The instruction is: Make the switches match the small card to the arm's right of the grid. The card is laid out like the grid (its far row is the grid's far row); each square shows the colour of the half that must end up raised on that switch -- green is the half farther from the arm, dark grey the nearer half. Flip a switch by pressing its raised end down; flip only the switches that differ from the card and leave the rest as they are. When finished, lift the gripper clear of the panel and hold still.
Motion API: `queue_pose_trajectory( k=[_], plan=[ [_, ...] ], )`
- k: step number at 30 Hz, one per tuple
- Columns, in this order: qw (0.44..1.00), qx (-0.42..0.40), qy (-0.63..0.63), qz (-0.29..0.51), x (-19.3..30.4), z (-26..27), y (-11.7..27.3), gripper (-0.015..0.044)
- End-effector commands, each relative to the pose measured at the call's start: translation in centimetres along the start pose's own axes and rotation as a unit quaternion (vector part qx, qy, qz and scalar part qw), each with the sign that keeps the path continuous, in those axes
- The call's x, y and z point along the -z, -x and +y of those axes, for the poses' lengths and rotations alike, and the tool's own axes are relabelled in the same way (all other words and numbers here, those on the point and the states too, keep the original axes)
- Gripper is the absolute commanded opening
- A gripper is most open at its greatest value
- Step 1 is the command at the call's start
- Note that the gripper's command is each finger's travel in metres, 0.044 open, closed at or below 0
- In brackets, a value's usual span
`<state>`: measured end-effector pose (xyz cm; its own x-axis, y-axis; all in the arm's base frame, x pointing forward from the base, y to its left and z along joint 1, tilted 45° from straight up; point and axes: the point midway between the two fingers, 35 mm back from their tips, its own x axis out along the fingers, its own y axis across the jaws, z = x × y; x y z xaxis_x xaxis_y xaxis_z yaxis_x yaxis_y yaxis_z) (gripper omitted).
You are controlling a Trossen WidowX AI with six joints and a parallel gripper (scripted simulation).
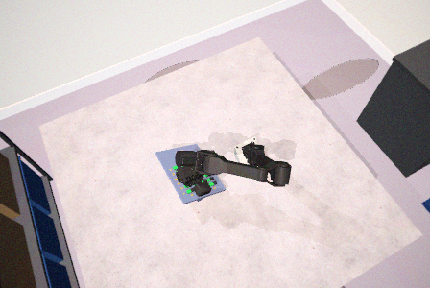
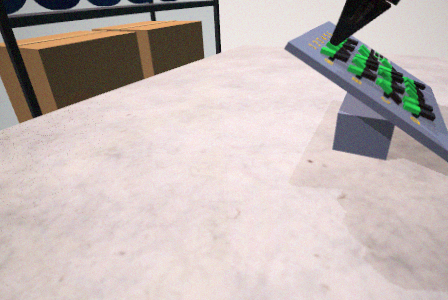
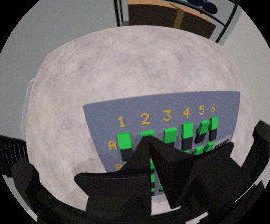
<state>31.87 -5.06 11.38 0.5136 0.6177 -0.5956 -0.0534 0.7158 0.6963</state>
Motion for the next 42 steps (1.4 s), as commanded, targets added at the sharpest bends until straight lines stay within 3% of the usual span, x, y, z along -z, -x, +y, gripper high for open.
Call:
queue_pose_trajectory(
  k=[1, 14, 21, 30, 34, 42],
  plan=[
    [1.000, 0.002, -0.002, 0.002, 0.1, -0.1, -0.1, 0.0000],
    [1.000, 0.002, -0.002, 0.002, 0.1, -0.1, -0.3, 0.0000],
    [1.000, 0.003, -0.003, -0.010, 0.3, -0.1, 6.2, 0.0000],
    [1.000, 0.004, -0.003, -0.009, 0.3, -2.6, 6.0, 0.0000],
    [1.000, 0.003, -0.002, 0.002, 0.2, -2.6, 2.9, 0.0000],
    [1.000, 0.003, -0.002, 0.002, 0.1, -2.5, 1.9, 0.0000]
  ],
)
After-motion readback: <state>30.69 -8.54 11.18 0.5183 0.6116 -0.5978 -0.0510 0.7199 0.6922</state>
